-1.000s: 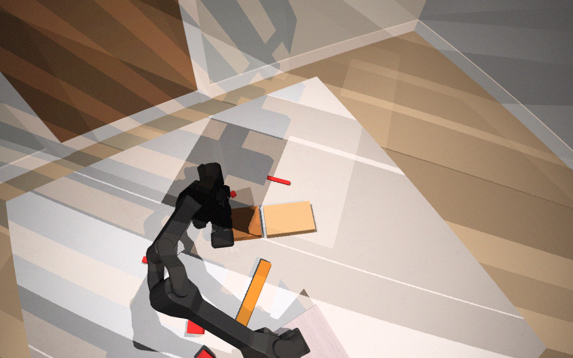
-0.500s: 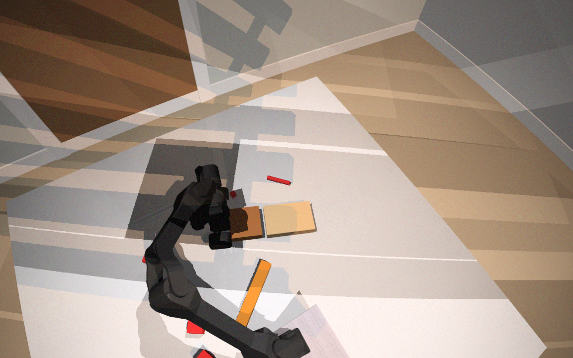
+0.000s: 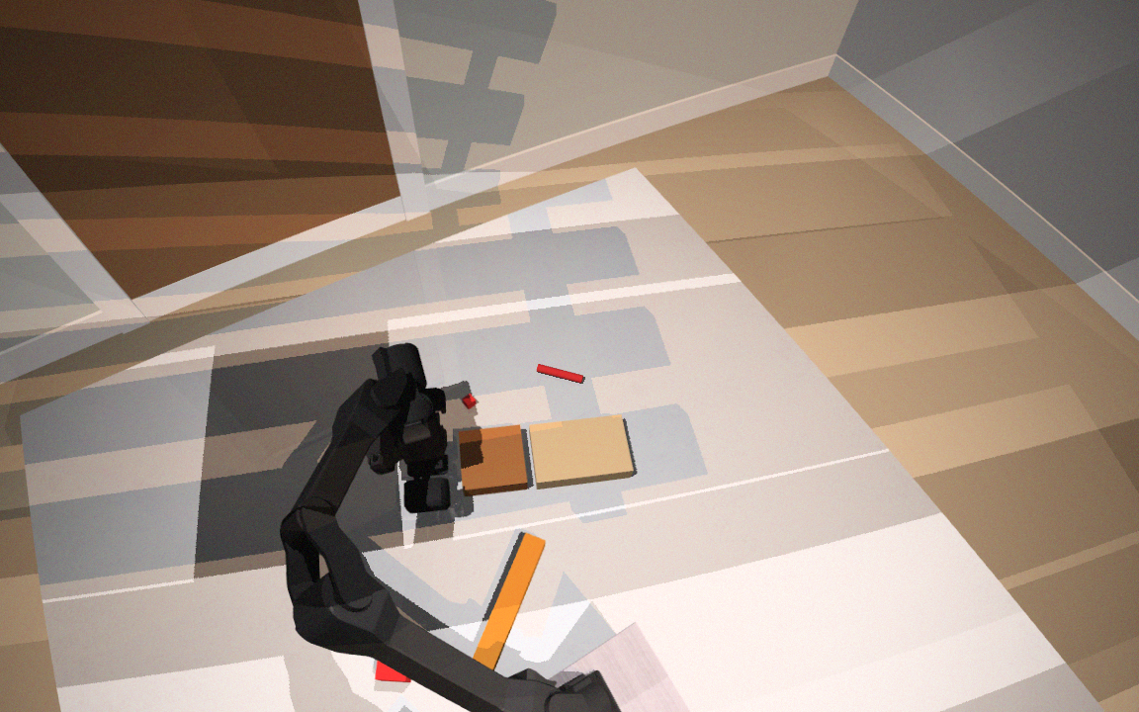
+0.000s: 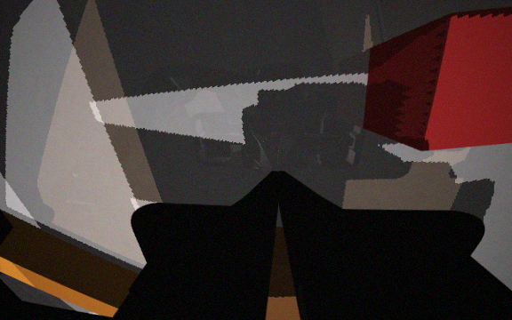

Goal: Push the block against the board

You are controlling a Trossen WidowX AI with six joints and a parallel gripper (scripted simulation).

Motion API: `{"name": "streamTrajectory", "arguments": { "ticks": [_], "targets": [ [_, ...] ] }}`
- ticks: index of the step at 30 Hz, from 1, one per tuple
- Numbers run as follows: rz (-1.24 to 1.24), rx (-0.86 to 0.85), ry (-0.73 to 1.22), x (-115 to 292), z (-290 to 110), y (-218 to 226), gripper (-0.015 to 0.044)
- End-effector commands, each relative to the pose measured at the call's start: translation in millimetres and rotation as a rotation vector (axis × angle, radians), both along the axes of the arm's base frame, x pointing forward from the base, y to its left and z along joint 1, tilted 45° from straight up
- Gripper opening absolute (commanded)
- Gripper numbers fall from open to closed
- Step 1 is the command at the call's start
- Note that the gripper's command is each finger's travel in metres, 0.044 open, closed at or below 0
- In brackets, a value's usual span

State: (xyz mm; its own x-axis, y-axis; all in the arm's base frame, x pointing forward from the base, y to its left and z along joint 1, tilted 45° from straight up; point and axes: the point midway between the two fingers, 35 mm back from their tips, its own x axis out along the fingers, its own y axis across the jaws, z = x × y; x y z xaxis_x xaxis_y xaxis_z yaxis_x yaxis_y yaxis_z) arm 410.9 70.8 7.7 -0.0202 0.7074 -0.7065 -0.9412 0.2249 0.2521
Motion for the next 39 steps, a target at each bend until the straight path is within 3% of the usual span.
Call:
{"name": "streamTrajectory", "arguments": {
  "ticks": [1,9,14,19,26,31,39],
  "targets": [
    [-0.005,0.004,-0.009,4,8,4,0.0000],
    [-0.005,0.005,-0.009,7,13,9,0.0000],
    [-0.004,0.002,-0.008,5,47,-31,0.0000],
    [-0.005,0.002,-0.008,4,49,-33,0.0000],
    [0.002,0.003,-0.015,-7,30,-52,0.0000],
    [0.002,0.004,-0.015,-7,-7,-15,0.0000],
    [0.002,0.003,-0.015,-8,-11,-15,0.0000]
  ]
}}
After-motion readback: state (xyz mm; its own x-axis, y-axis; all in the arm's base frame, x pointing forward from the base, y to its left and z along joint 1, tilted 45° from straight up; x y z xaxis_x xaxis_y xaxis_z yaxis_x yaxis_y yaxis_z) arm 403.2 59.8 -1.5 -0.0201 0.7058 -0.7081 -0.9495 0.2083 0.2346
